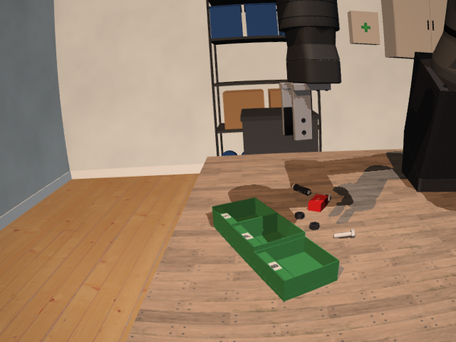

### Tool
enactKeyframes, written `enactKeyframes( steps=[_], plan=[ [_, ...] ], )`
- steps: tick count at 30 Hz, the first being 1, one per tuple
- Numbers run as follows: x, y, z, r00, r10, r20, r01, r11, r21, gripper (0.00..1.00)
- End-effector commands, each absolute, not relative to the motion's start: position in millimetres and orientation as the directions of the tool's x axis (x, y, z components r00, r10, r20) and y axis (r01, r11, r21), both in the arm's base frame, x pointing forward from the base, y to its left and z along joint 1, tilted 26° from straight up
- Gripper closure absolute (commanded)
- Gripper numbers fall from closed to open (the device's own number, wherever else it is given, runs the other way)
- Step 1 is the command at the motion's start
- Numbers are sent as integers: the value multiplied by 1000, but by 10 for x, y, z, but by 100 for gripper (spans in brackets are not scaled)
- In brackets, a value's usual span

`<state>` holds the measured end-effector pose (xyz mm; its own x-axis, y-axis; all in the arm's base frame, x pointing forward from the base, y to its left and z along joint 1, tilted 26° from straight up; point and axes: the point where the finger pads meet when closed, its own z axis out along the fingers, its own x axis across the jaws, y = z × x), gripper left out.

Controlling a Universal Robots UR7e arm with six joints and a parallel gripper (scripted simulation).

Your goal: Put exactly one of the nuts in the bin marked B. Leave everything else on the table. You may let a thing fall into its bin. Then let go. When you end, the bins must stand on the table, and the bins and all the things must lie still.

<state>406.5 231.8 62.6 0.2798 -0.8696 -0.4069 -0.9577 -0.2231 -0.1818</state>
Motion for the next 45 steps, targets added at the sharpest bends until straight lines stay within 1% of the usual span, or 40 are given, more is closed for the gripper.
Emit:
enactKeyframes(
  steps=[1, 5, 7, 8, 20, 22, 24, 25, 34, 45],
  plan=[
    [3997, 2177, 260, 127, -894, -429, -989, -83, -119, 36],
    [3931, 2057, -44, 3, -897, -441, -998, 27, -61, 36],
    [3931, 2057, -44, 3, -897, -441, -998, 27, -61, 36],
    [3915, 2026, -120, -86, -891, -445, -994, 106, -19, 36],
    [3723, 1675, -1004, -430, -798, -423, -901, 405, 154, 36],
    [3718, 1637, -1023, -486, -771, -412, -873, 452, 183, 36],
    [3718, 1637, -1023, -486, -771, -412, -873, 452, 183, 36],
    [3721, 1632, -1025, -562, -727, -394, -826, 519, 220, 36],
    [3734, 1650, -1016, -753, -565, -337, -654, 698, 291, 36],
    [3728, 1670, -1006, -758, -560, -335, -649, 703, 292, 36]
  ],
)
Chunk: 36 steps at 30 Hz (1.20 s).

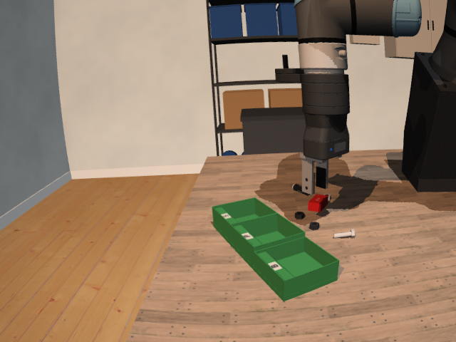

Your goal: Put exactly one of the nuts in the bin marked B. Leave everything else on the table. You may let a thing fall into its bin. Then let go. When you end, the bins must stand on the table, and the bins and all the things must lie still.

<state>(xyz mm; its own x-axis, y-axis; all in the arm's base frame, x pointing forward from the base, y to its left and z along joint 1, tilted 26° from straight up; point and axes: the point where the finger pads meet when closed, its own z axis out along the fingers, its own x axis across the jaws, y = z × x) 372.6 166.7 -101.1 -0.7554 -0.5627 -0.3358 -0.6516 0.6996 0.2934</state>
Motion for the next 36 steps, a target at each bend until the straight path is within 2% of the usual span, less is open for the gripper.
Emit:
enactKeyframes(
  steps=[1, 25, 36],
  plan=[
    [3727, 1671, -1006, -758, -560, -335, -649, 703, 292, 36],
    [3723, 1675, -1004, -758, -560, -335, -649, 703, 292, 36],
    [3748, 1832, -1327, -758, -560, -335, -649, 703, 292, 36]
  ],
)
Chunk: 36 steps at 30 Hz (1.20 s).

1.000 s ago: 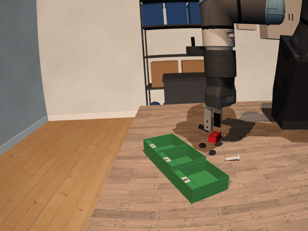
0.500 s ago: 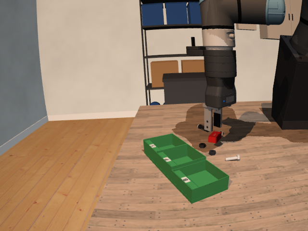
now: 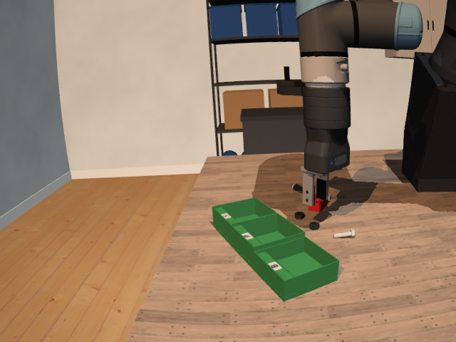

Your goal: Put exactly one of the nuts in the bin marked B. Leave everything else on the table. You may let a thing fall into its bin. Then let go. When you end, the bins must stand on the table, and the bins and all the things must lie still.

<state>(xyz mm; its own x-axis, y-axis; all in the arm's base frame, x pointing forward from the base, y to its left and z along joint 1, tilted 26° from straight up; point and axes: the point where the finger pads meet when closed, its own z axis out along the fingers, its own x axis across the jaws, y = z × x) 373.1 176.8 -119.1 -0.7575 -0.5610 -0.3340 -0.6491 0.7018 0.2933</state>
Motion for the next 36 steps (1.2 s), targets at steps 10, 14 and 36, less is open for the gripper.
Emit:
enactKeyframes(
  steps=[10, 14, 36],
  plan=[
    [3769, 1921, -1509, -758, -560, -335, -649, 703, 292, 36],
    [3772, 1933, -1533, -758, -560, -335, -649, 703, 292, 36],
    [3773, 1975, -1616, -758, -560, -335, -649, 703, 292, 66]
  ],
)
